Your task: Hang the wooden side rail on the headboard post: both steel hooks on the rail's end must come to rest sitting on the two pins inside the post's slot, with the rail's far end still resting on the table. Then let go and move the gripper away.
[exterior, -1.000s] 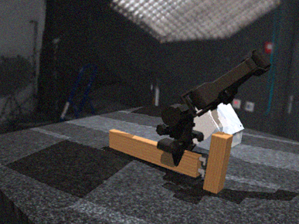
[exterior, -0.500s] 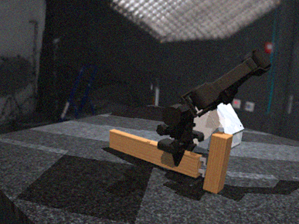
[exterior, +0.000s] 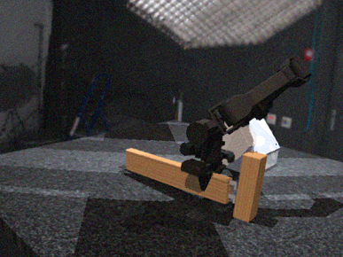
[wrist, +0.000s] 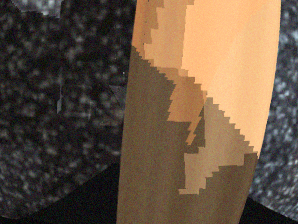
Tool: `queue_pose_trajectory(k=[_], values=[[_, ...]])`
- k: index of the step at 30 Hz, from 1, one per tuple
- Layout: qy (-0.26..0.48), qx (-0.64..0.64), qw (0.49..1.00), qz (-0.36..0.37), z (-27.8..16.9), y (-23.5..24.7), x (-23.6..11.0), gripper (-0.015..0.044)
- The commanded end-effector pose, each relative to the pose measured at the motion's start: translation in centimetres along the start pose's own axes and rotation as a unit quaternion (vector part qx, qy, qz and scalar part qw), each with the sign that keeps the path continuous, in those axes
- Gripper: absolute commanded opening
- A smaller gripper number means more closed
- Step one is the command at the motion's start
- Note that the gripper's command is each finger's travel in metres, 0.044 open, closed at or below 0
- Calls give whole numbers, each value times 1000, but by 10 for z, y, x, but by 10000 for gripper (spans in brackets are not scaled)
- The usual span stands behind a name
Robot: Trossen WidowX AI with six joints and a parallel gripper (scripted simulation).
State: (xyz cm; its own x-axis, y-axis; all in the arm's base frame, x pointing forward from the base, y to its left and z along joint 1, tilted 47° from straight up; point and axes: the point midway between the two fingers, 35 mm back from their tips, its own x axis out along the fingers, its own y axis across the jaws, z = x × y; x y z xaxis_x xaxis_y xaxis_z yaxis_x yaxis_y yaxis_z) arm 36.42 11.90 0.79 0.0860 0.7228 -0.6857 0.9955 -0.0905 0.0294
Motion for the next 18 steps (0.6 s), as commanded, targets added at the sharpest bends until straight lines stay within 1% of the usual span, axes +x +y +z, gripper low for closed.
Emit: queue_pose_trajectory(k=[1,18], values=[[1,1,1000,5,-1,4,-3,0],[1,1,1000,5,-3,2,-4,0]])
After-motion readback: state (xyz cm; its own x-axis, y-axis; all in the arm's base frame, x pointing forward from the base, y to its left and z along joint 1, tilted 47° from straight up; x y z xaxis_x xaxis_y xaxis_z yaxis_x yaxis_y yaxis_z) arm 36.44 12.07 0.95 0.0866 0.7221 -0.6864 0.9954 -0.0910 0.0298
